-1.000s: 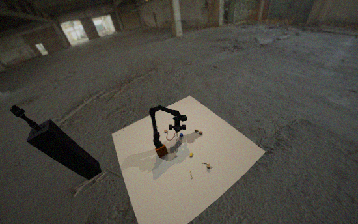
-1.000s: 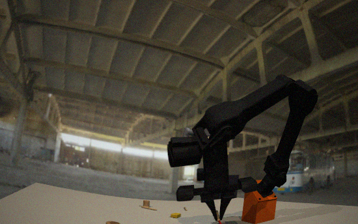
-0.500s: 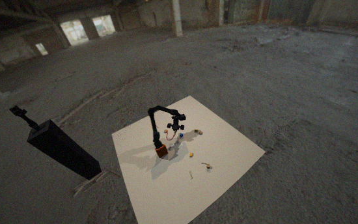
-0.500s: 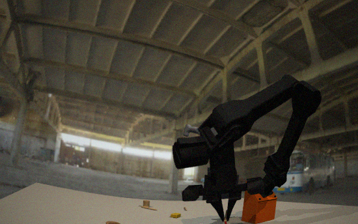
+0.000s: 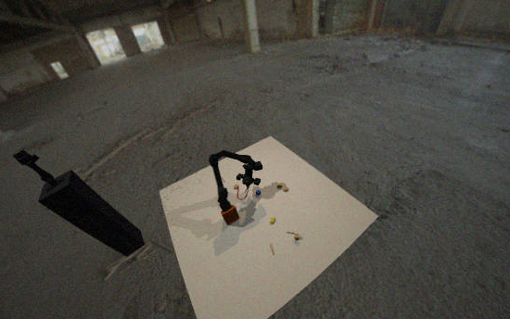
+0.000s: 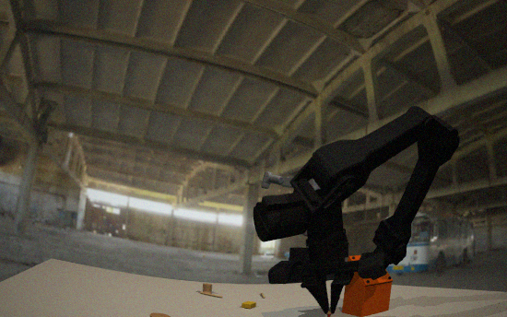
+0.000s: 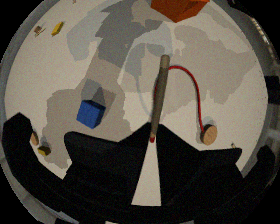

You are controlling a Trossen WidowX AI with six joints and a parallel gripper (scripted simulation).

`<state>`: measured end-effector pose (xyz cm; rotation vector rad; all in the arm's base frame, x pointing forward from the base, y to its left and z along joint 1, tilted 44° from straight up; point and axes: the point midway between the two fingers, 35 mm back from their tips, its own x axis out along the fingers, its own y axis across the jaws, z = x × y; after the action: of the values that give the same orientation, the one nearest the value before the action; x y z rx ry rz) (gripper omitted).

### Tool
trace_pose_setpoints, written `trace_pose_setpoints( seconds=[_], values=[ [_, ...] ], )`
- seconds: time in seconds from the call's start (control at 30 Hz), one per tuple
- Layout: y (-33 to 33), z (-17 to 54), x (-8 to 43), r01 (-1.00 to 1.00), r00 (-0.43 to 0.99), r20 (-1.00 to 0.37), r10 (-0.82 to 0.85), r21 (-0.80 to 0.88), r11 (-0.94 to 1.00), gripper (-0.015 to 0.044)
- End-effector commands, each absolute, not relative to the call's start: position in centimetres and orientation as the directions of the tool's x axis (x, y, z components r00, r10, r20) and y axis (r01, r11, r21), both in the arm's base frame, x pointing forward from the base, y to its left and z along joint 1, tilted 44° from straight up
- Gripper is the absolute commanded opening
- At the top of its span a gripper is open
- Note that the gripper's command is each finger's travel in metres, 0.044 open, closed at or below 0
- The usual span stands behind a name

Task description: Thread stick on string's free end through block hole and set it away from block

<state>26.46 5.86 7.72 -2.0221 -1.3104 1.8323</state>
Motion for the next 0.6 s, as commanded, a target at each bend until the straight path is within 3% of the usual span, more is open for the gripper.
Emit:
trace_pose_setpoints(
  seconds=[0.0, 0.57],
  values=[
    [6.2, 8.2, 26.3, 0.456, -0.11, -0.76, 0.64, -0.611, -0.647, 0.0],
    [7.7, 9.5, 25.3, 0.257, -0.138, -0.764, 0.631, -0.643, -0.722, 0.0]
  ],
)
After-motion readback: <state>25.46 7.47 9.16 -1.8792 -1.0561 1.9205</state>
